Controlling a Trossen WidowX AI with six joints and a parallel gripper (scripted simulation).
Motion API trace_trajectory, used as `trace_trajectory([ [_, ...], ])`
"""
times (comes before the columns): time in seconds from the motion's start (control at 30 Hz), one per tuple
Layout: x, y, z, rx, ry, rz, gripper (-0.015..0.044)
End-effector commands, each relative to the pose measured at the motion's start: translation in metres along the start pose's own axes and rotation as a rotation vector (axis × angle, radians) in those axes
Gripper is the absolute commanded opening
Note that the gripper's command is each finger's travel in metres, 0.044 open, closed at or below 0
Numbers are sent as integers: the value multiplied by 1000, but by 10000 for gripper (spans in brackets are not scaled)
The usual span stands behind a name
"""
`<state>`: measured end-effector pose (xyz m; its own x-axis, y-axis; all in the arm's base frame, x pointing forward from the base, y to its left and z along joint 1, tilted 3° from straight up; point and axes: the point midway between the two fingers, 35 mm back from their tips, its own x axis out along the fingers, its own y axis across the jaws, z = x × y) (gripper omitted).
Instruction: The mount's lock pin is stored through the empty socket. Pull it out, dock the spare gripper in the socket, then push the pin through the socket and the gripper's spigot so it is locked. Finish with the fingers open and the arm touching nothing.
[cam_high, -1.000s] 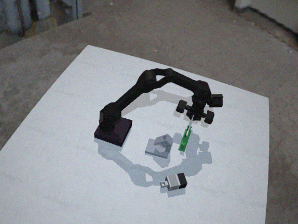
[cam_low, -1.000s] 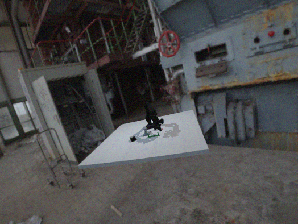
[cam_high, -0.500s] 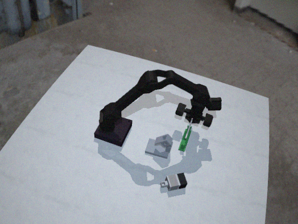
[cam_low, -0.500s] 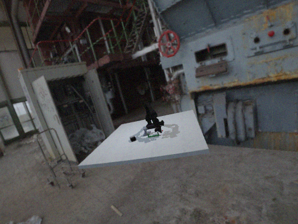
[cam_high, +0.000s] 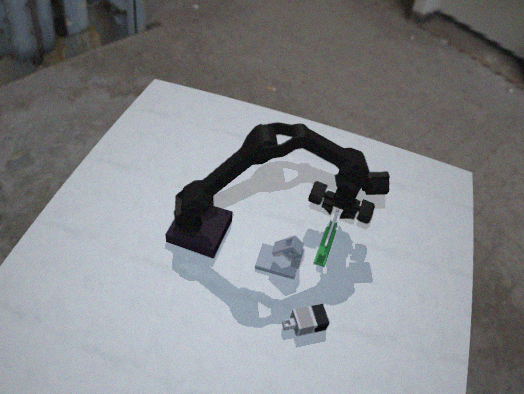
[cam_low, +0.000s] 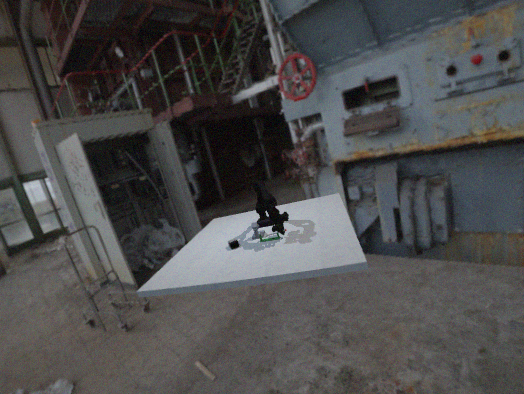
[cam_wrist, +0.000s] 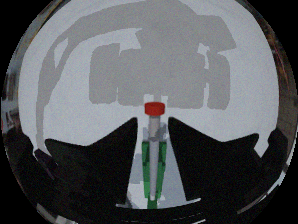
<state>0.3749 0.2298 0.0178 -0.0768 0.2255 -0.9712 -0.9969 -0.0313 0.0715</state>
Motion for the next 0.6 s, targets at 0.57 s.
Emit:
trace_trajectory([
  [0.57, -34, 5, 6, 5, 9, 19, 200],
])
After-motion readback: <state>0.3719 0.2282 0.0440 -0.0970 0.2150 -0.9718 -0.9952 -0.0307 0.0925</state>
